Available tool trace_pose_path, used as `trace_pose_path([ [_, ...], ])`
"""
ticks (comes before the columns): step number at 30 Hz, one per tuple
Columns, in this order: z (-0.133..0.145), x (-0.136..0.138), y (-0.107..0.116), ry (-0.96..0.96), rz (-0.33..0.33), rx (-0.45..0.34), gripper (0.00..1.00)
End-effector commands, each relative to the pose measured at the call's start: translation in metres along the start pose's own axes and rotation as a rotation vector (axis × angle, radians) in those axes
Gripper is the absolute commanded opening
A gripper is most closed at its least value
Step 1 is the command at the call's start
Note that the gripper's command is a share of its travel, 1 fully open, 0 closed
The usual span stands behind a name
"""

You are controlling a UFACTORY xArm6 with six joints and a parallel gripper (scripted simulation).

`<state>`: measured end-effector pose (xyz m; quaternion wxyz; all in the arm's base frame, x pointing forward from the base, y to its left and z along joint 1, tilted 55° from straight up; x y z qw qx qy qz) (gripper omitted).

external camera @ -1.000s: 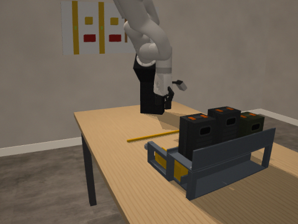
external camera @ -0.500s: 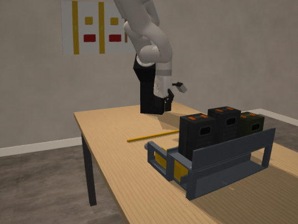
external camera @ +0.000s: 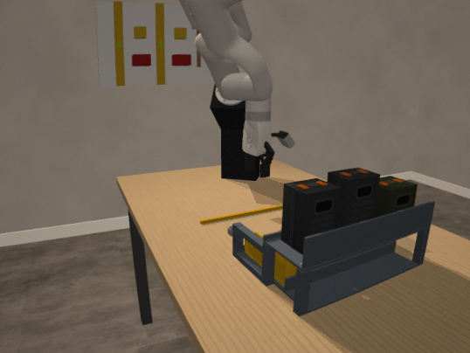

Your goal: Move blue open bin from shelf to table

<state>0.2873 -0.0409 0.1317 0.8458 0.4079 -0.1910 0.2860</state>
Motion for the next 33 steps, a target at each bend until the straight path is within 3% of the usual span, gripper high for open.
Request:
trace_pose_path([
  [1,0.0,0.0,0.0,0.0,0.001,0.001,1.0],
  [22,0.0,0.0,-0.002,0.0,0.001,0.001,1.0],
  [27,0.004,0.05,-0.003,0.0,0.001,0.001,1.0],
  [33,0.004,0.05,-0.003,0.0,0.001,0.001,1.0],
])
Point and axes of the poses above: the point where the finger pads meet when closed, its own y axis back along the fingers, its own x axis across the jaws, z = x × y, the point moved 10 cm from there along y, back along the fingers, and after that the axes turned 5 degrees about y, right-handed, at the moved point
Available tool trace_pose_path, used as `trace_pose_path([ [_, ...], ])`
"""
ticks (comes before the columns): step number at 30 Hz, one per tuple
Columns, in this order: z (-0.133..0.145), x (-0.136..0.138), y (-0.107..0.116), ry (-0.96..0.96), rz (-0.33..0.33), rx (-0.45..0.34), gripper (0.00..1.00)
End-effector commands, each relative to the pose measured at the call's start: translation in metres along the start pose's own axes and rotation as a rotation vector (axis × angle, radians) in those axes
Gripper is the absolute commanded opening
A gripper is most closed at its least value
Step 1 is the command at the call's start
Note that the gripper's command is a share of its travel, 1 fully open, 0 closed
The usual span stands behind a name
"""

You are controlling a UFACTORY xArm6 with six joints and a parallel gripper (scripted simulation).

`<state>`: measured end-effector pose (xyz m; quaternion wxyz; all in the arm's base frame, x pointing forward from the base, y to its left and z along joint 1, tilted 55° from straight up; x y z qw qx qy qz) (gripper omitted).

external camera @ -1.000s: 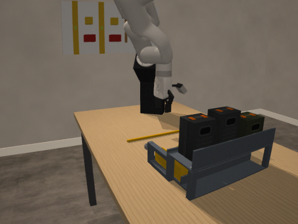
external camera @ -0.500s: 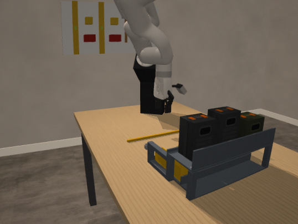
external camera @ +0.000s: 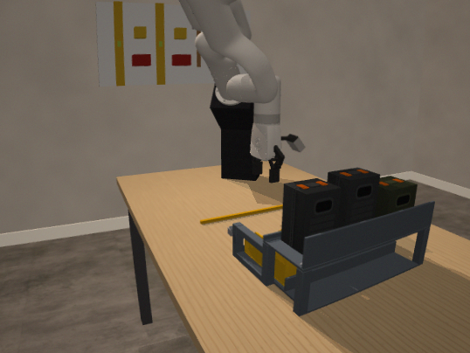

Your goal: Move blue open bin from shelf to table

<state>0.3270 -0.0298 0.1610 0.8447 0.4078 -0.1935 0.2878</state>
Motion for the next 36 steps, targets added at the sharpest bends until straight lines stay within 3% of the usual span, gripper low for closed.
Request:
trace_pose_path([
  [1,-0.001,0.0,0.0,0.003,-0.005,0.0,1.0],
  [6,-0.001,0.0,0.0,0.003,-0.005,0.0,1.0],
  [11,0.003,0.049,-0.001,0.003,-0.005,0.0,1.0],
  [23,0.003,0.049,-0.001,0.003,-0.005,0.0,1.0],
  [28,0.007,0.098,-0.002,0.003,-0.004,0.0,1.0],
  [36,0.007,0.098,-0.002,0.003,-0.004,0.0,1.0],
])
Point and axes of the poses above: the point where the finger pads meet when closed, its own y axis back along the fingers, its own x axis across the jaws, z = x × y, the point moved 10 cm from there along y, back along the fingers, and after that the axes turned 5 degrees about y, right-handed, at the moved point
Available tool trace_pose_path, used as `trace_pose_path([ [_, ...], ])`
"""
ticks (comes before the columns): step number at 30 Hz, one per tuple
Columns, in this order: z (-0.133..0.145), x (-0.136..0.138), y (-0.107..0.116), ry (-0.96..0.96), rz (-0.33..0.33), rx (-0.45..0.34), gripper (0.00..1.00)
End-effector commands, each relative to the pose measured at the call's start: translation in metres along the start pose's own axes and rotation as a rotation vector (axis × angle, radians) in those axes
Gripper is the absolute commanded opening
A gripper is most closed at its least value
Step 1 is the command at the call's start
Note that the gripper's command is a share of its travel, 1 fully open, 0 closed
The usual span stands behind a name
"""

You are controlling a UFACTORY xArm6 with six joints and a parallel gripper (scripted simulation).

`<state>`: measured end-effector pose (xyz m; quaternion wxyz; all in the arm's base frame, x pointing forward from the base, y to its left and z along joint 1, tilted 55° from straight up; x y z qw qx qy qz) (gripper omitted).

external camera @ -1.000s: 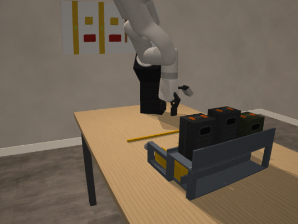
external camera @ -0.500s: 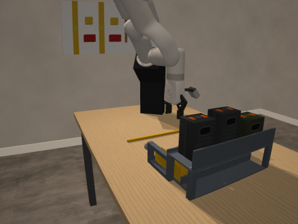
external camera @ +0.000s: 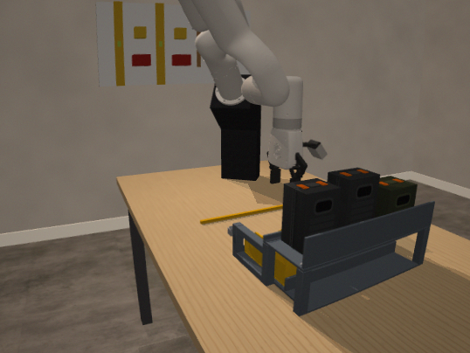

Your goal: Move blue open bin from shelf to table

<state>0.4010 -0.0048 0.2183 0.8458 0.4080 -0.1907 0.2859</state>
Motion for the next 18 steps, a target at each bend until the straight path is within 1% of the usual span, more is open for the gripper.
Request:
trace_pose_path([
  [1,0.0,0.001,0.0,-0.001,0.002,0.0,1.0],
  [4,0.0,0.001,0.0,-0.001,0.002,0.0,1.0],
  [9,0.005,0.055,0.0,-0.001,0.002,0.0,1.0],
  [18,0.005,0.055,0.0,-0.001,0.002,0.0,1.0],
])
Point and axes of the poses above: the point where the finger pads meet when closed, its own y axis back along the fingers, its own x axis across the jaws, z = x × y, the point moved 10 cm from there along y, back along the fingers, and after that the axes turned 5 degrees about y, right-handed, at the moved point
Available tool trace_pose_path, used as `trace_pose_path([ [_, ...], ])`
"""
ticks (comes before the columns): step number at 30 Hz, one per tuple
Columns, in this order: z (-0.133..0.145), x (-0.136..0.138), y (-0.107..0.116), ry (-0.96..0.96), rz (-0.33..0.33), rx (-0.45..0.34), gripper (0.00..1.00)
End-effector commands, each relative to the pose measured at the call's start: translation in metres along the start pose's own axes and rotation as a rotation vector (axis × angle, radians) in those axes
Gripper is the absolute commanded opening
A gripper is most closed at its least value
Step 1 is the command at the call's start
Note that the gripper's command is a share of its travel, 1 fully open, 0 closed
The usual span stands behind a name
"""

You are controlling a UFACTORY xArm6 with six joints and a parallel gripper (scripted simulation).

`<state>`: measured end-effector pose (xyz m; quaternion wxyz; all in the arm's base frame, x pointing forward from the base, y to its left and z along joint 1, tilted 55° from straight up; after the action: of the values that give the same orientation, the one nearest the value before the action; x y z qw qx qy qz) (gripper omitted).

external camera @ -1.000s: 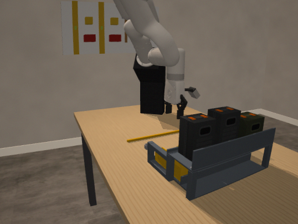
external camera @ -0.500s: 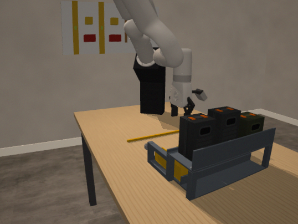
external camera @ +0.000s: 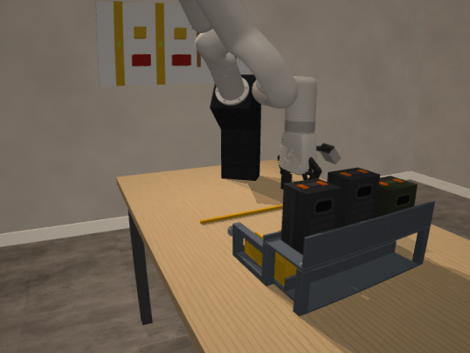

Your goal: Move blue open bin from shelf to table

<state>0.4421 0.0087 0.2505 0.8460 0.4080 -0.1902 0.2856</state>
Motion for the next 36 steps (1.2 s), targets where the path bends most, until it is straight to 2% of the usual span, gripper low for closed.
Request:
trace_pose_path([
  [1,0.0,0.002,0.001,-0.001,0.003,0.0,1.0],
  [3,0.0,0.002,0.001,-0.001,0.003,0.0,1.0],
  [8,0.005,0.047,0.001,-0.002,0.004,0.0,1.0],
  [36,0.004,0.037,0.001,-0.002,0.004,0.0,1.0],
])
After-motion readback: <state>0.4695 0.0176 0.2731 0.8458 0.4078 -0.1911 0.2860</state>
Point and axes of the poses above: the point where the finger pads meet when closed, its own y axis back along the fingers, its own x axis across the jaws, z = x × y, the point moved 10 cm from there along y, back along the fingers, and after that the axes turned 5 degrees about y, right-handed, at the moved point
